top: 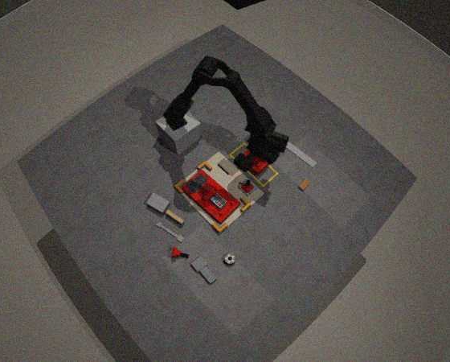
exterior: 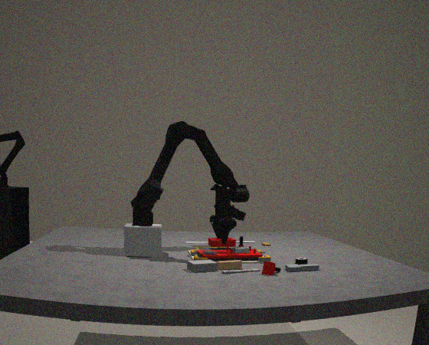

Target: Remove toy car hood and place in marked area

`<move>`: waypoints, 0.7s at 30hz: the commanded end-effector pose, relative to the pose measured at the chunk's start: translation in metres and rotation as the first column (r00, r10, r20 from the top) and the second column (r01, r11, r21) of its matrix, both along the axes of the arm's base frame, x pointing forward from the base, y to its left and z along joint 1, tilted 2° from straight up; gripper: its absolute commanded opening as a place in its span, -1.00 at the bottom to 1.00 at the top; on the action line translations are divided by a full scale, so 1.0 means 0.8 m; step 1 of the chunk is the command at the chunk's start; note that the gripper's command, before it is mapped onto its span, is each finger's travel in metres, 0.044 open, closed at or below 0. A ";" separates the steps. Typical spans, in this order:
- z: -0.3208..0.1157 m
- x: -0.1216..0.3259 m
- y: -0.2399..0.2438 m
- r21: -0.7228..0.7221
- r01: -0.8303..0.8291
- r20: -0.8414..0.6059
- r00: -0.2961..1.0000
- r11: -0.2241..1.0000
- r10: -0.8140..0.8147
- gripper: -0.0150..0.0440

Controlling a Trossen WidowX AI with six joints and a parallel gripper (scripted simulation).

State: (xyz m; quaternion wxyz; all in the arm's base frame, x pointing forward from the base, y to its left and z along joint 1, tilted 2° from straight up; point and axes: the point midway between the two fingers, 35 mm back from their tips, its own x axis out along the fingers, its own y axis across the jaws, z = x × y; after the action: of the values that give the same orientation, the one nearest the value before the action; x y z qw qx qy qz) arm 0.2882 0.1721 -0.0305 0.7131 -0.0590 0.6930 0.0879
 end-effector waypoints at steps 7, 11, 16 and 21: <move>-0.008 -0.001 0.001 0.001 0.003 -0.005 1.000 1.000 -0.003 -0.49; -0.011 -0.001 0.001 0.001 0.003 -0.005 1.000 1.000 -0.003 -0.49; -0.014 -0.001 0.001 0.001 0.003 -0.005 1.000 1.000 -0.003 -0.49; -0.017 -0.001 0.001 0.001 0.003 -0.005 1.000 1.000 -0.003 -0.49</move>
State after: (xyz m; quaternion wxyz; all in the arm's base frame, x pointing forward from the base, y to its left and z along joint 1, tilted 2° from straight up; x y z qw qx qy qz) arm 0.2884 0.1726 -0.0407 0.7132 -0.0589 0.6929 0.0880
